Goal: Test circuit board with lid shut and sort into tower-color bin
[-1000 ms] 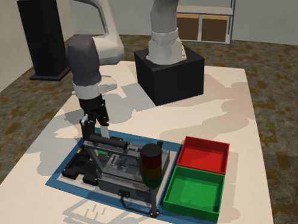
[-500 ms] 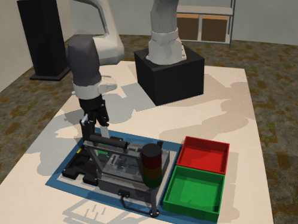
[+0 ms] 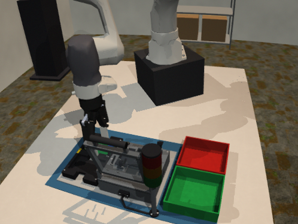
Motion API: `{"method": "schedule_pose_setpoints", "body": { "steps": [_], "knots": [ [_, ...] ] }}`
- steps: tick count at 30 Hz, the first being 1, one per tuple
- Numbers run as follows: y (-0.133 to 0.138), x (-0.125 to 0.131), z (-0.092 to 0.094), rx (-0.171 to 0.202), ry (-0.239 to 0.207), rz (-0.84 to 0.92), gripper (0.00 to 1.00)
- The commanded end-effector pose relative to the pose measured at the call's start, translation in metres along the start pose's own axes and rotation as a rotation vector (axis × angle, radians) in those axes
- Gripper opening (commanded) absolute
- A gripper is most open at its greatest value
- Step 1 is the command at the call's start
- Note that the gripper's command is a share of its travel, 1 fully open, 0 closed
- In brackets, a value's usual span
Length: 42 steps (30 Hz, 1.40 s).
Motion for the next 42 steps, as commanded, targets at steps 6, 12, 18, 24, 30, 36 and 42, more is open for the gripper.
{"method": "schedule_pose_setpoints", "body": {
  "steps": [6, 12, 18, 24, 30, 36, 42],
  "knots": [
    [0.0011, 0.0006, 0.0000, 0.003, 0.000, -0.005, 0.51],
    [0.0011, 0.0006, 0.0000, 0.003, 0.000, -0.005, 0.51],
    [0.0011, 0.0006, 0.0000, 0.003, 0.000, -0.005, 0.49],
    [0.0011, 0.0006, 0.0000, 0.003, 0.000, -0.005, 0.49],
    [0.0011, 0.0006, 0.0000, 0.003, 0.000, -0.005, 0.47],
    [0.0011, 0.0006, 0.0000, 0.003, 0.000, -0.005, 0.47],
    [0.0011, 0.0006, 0.0000, 0.003, 0.000, -0.005, 0.47]
  ]
}}
Point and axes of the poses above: the point where the finger pads meet when closed, its own z axis back along the fingers, its own y axis across the jaws, x = y × z, the point moved 3 cm from there along z, back along the fingers, and after that the axes turned 10 degrees about z, right-handed, at the moved point
